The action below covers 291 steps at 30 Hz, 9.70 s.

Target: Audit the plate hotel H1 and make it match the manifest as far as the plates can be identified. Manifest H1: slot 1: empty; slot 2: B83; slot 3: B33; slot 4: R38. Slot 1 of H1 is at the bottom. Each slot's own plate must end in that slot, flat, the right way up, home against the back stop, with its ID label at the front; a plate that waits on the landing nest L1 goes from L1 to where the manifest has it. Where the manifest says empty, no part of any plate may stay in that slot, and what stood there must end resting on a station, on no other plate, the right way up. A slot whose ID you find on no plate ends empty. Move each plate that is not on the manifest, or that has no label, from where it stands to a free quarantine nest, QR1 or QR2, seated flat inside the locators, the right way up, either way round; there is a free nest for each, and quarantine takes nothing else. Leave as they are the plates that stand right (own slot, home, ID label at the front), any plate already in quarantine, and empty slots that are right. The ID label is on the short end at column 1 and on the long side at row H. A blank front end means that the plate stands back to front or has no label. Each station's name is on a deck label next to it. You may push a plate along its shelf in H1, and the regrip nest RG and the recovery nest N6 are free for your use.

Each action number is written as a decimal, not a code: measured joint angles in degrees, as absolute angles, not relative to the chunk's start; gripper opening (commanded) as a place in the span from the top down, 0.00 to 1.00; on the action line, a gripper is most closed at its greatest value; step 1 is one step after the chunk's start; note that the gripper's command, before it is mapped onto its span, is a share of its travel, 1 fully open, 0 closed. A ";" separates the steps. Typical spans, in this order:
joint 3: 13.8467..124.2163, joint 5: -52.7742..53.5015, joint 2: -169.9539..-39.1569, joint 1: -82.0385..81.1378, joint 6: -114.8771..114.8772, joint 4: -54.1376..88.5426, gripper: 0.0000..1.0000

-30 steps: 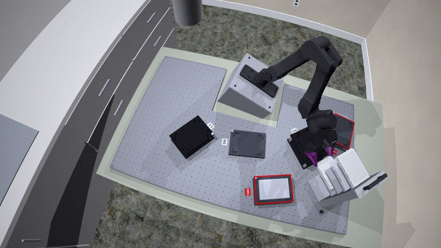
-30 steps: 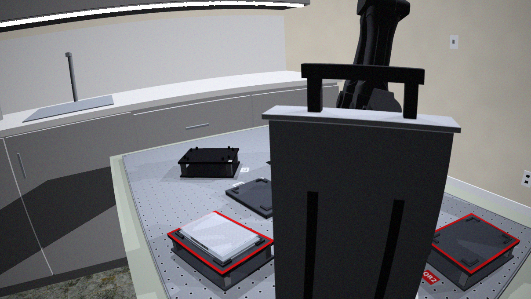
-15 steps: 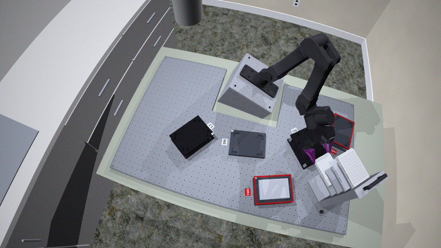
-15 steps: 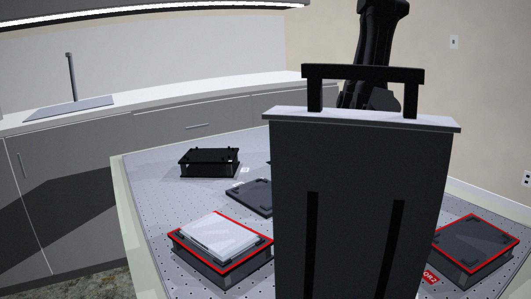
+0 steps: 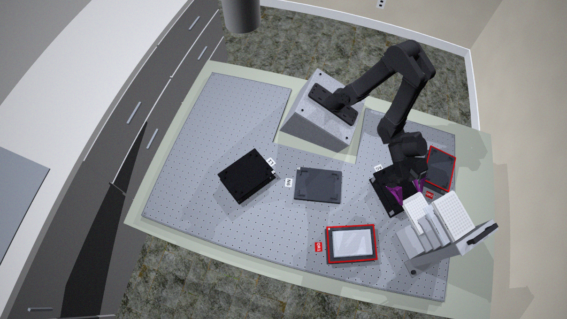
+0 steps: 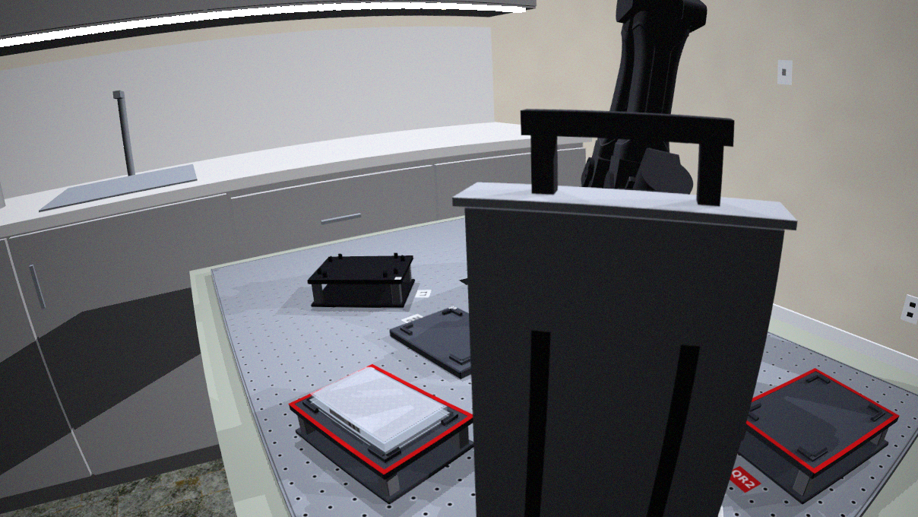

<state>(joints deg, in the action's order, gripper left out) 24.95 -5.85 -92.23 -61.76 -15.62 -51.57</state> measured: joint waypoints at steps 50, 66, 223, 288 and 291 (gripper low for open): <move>11.97 -9.21 -84.64 -65.76 -16.51 -56.12 0.14; 9.28 -10.48 -82.52 -66.81 -16.86 -56.82 0.14; 7.42 -11.70 -48.73 -67.48 -17.37 -25.26 0.14; 11.40 -9.54 -43.77 -65.34 -16.82 -15.11 0.14; 12.10 -9.23 -44.69 -64.95 -16.73 -15.53 0.14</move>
